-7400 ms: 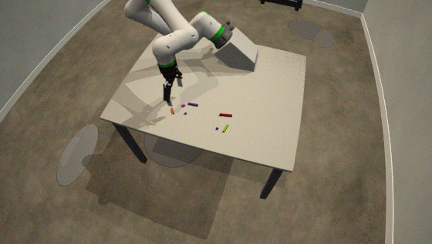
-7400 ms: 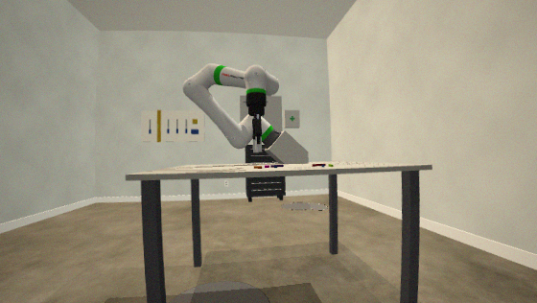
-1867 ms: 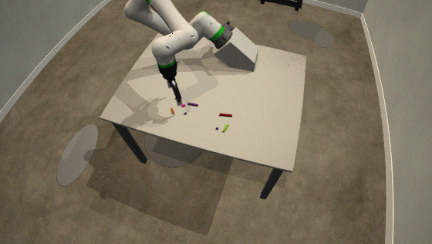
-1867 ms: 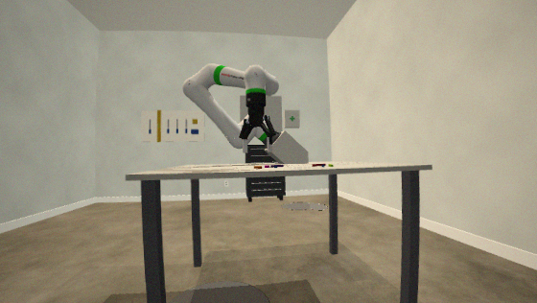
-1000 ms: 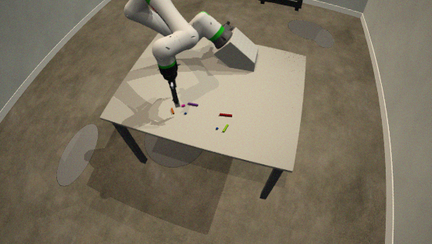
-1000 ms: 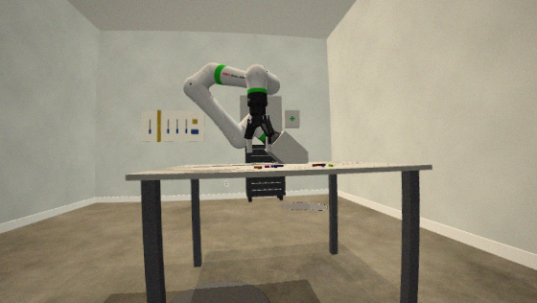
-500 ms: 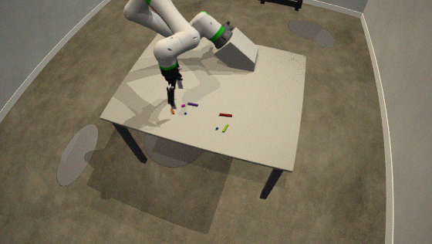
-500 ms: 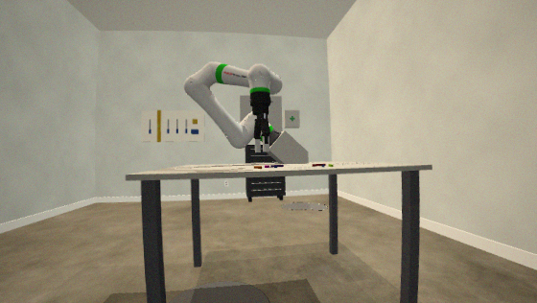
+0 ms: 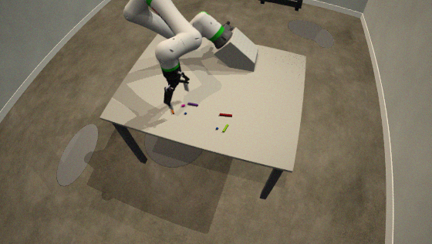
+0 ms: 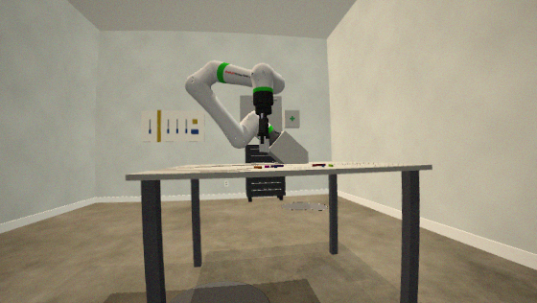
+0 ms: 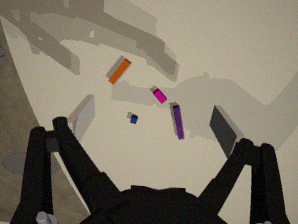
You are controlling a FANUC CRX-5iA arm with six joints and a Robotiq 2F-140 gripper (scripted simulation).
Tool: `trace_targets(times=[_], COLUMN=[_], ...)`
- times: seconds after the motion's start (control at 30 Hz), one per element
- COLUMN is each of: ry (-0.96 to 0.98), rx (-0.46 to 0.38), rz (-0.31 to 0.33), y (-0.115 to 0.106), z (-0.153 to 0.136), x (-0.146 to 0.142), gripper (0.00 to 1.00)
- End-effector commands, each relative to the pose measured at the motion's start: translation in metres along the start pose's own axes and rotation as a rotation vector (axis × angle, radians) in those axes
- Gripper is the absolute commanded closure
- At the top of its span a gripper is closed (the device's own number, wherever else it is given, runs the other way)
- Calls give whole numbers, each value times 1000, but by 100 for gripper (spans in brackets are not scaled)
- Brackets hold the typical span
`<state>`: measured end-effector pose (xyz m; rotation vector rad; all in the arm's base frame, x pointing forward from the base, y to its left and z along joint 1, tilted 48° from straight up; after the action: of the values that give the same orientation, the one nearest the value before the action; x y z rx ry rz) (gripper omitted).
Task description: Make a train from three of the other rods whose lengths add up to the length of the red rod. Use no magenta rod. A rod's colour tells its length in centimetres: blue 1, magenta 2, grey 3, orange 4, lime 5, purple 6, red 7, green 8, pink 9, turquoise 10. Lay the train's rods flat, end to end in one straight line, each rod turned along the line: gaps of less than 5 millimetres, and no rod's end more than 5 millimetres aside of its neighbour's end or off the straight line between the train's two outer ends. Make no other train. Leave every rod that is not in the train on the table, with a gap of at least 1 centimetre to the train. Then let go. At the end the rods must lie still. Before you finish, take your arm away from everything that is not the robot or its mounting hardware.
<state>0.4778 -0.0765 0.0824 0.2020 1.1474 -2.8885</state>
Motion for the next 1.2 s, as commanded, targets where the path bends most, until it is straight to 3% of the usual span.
trace_targets(times=[0.0, 1.17], ry=[167, 1090], rx=[8, 5], rz=[8, 11], y=[0, 1], z=[-6, -40], x=[-2, -11], gripper=[0, 0])
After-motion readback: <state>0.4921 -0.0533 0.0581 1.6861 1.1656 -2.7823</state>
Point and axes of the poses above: the point where the finger pads meet when closed, its own y axis out along the fingers, its own x axis across the jaws, z = x × y, the point moved 4 cm from there along -y, back along the fingers, and after that the axes turned 6 degrees about -y, right-handed, at the moved point
